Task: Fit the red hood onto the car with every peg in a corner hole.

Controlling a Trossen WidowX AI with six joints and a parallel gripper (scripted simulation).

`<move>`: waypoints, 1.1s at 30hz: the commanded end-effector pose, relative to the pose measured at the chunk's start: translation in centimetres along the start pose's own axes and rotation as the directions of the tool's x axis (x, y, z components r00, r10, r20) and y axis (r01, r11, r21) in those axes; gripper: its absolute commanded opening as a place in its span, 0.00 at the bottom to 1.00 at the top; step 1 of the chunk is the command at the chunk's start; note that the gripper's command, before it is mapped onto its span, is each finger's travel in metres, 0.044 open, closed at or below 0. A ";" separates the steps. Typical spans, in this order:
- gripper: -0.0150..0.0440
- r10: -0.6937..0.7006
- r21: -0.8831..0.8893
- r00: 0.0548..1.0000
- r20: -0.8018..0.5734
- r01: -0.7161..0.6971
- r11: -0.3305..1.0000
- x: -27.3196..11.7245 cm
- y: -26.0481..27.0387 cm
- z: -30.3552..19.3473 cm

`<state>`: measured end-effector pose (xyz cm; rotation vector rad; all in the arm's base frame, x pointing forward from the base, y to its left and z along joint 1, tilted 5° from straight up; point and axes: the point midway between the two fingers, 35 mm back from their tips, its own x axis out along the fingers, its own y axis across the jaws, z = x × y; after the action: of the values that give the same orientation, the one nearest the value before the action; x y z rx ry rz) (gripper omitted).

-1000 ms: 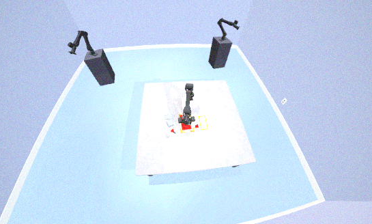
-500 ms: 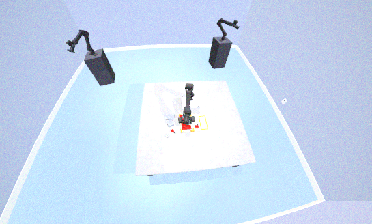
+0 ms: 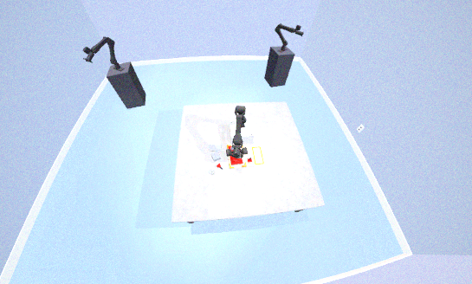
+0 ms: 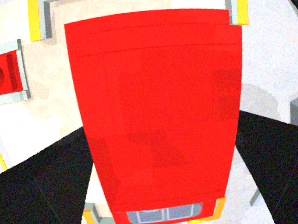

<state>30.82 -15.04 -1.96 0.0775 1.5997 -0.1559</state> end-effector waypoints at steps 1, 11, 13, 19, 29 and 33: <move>0.25 -0.003 -0.004 1.000 -0.001 0.003 1.000 0.2 0.0 0.0; 0.25 -0.003 -0.004 1.000 -0.001 0.003 1.000 0.7 0.0 0.0; 0.25 -0.003 -0.004 1.000 -0.001 0.003 1.000 0.8 0.0 0.0; 0.25 -0.003 -0.004 1.000 -0.001 0.003 1.000 1.1 0.0 0.0; 0.25 -0.003 -0.004 1.000 -0.001 0.003 1.000 1.5 0.0 0.0; 0.25 -0.003 -0.004 1.000 -0.001 0.003 1.000 1.6 0.0 0.0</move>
<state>30.80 -15.12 -3.34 0.0770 1.5992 -0.1586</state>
